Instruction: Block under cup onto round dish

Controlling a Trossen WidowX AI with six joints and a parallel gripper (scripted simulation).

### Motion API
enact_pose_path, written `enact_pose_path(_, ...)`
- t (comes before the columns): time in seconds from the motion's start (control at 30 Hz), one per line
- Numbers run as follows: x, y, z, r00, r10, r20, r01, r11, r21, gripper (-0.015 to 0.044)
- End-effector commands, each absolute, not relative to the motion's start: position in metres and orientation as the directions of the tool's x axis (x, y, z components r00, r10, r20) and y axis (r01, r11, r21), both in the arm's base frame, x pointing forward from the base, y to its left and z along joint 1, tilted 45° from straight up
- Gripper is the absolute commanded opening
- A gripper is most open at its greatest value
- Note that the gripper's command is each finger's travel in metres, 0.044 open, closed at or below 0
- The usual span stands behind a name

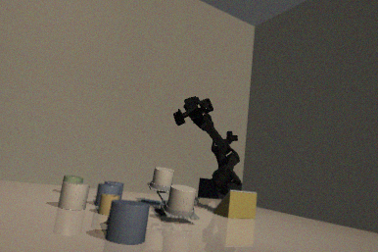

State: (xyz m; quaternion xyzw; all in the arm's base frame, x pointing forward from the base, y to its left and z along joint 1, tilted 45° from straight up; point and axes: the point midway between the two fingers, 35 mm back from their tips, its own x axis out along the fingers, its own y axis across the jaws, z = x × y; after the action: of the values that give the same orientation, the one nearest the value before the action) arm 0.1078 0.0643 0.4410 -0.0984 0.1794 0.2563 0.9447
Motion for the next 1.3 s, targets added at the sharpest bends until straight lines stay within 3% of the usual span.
enact_pose_path(0.0, 0.131, 0.068, 0.421, 0.765, 0.42, -0.488, -0.487, 0.873, -0.013, 0.044)
enact_pose_path(0.3, 0.17, 0.08, 0.373, 0.661, 0.323, -0.677, -0.353, 0.93, 0.099, 0.044)
enact_pose_path(0.6, 0.196, 0.096, 0.317, 0.531, 0.165, -0.831, -0.171, 0.982, 0.086, 0.044)
enact_pose_path(0.93, 0.209, 0.112, 0.252, 0.398, -0.092, -0.913, 0.03, 0.996, -0.087, 0.044)
enact_pose_path(1.27, 0.207, 0.125, 0.195, 0.355, -0.383, -0.853, 0.176, 0.923, -0.341, 0.044)
